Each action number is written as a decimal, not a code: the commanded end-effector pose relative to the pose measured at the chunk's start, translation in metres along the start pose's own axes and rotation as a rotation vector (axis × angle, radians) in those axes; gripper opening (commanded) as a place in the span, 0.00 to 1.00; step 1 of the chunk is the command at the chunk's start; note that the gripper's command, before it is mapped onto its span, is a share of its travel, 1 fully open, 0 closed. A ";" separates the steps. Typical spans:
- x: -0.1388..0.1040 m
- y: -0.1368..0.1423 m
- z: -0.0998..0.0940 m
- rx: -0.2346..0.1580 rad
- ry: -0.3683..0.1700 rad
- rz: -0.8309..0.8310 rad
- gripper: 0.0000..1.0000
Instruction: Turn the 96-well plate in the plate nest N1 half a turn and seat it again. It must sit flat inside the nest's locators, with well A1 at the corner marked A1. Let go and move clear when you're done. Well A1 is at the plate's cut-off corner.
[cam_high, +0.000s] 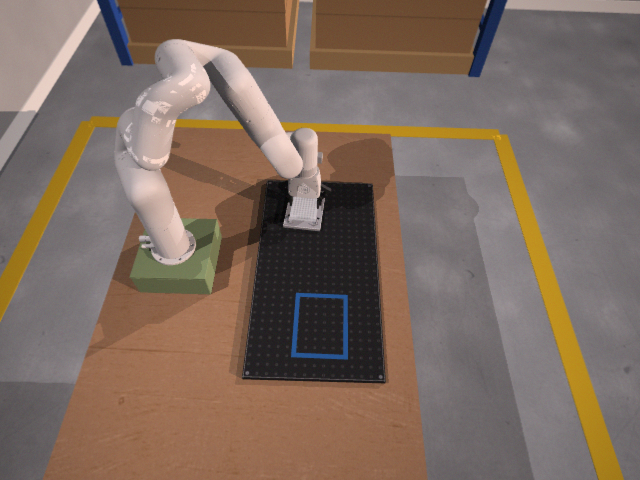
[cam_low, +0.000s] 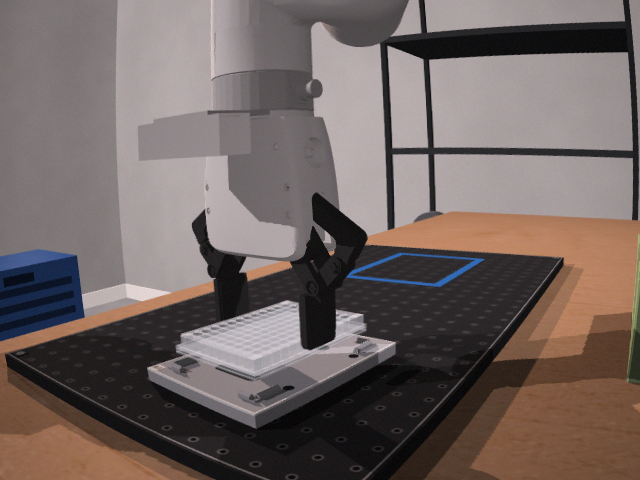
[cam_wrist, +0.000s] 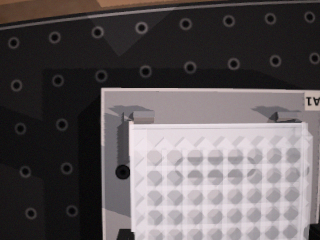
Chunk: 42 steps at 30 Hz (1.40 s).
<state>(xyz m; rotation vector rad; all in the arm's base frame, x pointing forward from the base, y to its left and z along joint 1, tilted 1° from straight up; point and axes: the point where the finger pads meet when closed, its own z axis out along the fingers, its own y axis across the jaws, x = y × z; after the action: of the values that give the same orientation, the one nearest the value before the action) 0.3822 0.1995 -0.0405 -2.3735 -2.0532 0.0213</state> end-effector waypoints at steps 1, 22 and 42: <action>0.001 0.002 -0.001 -0.001 0.007 0.000 0.00; 0.001 0.002 0.000 -0.001 0.007 0.000 0.00; 0.001 0.002 0.003 -0.001 0.007 0.000 0.00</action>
<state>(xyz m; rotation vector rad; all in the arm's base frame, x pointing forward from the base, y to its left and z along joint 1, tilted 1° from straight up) 0.3827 0.1998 -0.0439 -2.3738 -2.0535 0.0187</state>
